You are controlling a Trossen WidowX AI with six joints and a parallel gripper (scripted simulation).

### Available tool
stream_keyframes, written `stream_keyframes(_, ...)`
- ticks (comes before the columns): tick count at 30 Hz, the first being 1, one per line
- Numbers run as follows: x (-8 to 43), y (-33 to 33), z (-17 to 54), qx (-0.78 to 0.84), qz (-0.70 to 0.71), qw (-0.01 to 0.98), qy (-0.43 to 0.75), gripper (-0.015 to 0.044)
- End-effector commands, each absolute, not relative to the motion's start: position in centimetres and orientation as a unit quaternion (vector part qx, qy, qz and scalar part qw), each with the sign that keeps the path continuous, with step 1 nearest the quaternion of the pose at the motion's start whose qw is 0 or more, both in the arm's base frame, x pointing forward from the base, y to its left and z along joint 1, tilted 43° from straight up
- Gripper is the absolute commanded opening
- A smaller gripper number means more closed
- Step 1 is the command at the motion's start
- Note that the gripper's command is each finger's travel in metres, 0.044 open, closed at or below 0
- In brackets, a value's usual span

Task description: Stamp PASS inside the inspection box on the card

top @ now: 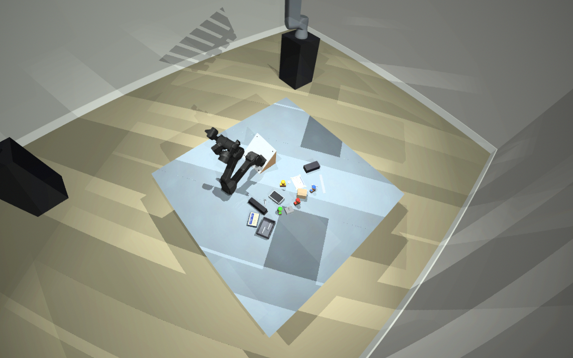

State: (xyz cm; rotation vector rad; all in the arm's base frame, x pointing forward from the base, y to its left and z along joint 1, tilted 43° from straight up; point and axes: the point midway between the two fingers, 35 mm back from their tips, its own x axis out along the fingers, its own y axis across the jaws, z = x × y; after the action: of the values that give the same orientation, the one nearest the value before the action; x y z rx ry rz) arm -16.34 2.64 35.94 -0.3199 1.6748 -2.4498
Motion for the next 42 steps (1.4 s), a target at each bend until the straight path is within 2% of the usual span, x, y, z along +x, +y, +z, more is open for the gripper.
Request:
stream_keyframes(1,-16.3,2.7,36.0,-0.107,-0.819,0.077,0.558,0.0374)
stream_keyframes(7,-16.3,7.0,38.2,-0.104,-0.86,-0.009,0.499,0.0223)
stream_keyframes(18,-11.2,20.6,41.8,-0.087,-0.899,-0.285,0.322,0.0223)
stream_keyframes(28,0.3,31.5,40.0,-0.059,-0.826,-0.547,0.122,0.0223)
stream_keyframes(35,9.9,34.8,35.7,-0.04,-0.715,-0.697,-0.026,0.0223)
stream_keyframes(42,18.2,34.4,30.9,-0.019,-0.584,-0.798,-0.149,0.0223)
